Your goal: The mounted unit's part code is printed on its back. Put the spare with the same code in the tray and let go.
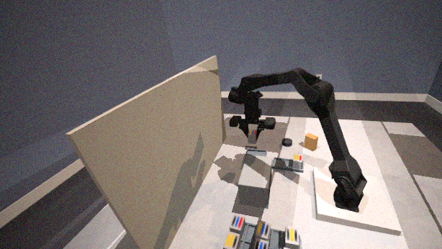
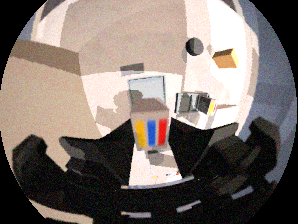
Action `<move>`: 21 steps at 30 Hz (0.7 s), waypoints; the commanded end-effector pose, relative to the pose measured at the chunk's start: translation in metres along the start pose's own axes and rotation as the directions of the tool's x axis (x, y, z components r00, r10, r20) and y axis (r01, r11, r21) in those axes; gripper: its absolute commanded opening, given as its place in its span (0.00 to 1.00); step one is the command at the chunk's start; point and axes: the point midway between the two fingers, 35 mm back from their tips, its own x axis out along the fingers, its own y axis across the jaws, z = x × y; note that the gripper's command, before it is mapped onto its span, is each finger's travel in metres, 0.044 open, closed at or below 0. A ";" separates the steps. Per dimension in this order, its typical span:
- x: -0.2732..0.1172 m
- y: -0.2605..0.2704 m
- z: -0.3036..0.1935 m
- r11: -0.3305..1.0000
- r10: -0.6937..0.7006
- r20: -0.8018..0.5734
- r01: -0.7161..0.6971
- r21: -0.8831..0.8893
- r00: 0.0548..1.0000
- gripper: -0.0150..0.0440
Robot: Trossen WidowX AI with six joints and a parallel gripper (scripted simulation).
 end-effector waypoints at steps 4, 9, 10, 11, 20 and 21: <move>0.005 0.001 0.000 1.000 0.002 -0.001 -0.003 -0.001 1.000 0.25; 0.008 0.001 0.000 1.000 0.003 -0.001 -0.003 -0.001 1.000 0.25; 0.009 0.001 0.000 1.000 0.003 -0.001 -0.003 -0.001 1.000 0.25; 0.010 0.001 0.000 1.000 0.003 -0.001 -0.003 -0.001 1.000 0.25; 0.016 0.001 0.000 1.000 0.003 -0.001 -0.003 -0.001 1.000 0.25; 0.017 0.001 0.000 1.000 0.003 -0.001 -0.003 -0.001 1.000 0.25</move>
